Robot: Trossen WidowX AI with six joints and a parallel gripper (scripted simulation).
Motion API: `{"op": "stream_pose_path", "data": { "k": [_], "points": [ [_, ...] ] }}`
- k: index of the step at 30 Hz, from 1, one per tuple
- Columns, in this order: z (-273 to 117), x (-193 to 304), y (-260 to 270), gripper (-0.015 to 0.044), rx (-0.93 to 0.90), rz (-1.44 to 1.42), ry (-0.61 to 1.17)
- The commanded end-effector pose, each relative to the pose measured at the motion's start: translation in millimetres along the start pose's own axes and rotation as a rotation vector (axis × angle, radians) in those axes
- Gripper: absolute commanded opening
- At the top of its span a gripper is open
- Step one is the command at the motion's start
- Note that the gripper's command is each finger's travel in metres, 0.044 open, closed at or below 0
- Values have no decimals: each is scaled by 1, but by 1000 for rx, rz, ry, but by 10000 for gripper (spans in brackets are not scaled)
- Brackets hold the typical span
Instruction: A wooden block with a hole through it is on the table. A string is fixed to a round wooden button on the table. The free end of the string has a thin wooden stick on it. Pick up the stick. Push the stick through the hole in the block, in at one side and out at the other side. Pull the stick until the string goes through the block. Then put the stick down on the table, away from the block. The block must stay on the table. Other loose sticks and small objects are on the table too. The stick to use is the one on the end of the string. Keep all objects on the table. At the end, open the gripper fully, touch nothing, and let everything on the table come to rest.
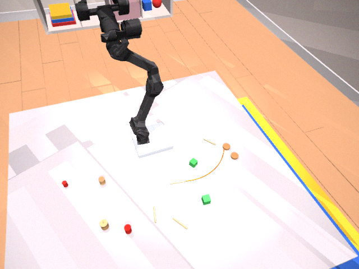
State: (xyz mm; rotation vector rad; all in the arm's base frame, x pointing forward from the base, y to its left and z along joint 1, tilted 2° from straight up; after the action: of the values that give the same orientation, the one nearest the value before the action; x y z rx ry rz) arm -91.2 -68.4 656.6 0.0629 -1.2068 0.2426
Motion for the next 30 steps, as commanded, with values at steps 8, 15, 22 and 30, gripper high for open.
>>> {"op": "stream_pose_path", "data": {
  "k": [8,15,22,30],
  "points": [
    [-47,1,-108,440,363,-552,231],
    [-91,2,-150,440,519,-773,426],
    [-172,-1,-197,440,680,-1088,801],
    [-282,-10,-216,440,747,-1328,1335]
  ]
}}
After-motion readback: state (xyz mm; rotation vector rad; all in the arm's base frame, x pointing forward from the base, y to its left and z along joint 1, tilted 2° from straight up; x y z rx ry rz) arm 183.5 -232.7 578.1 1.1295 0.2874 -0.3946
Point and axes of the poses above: the point midway between the two fingers, 35 mm back from their tips, its own z axis out along the fingers, its own y axis across the jaws, x = y × z, the point moved 4 cm from there along -z, back along the fingers, and after that the axes turned 3 degrees about z, right-handed, at the moved point
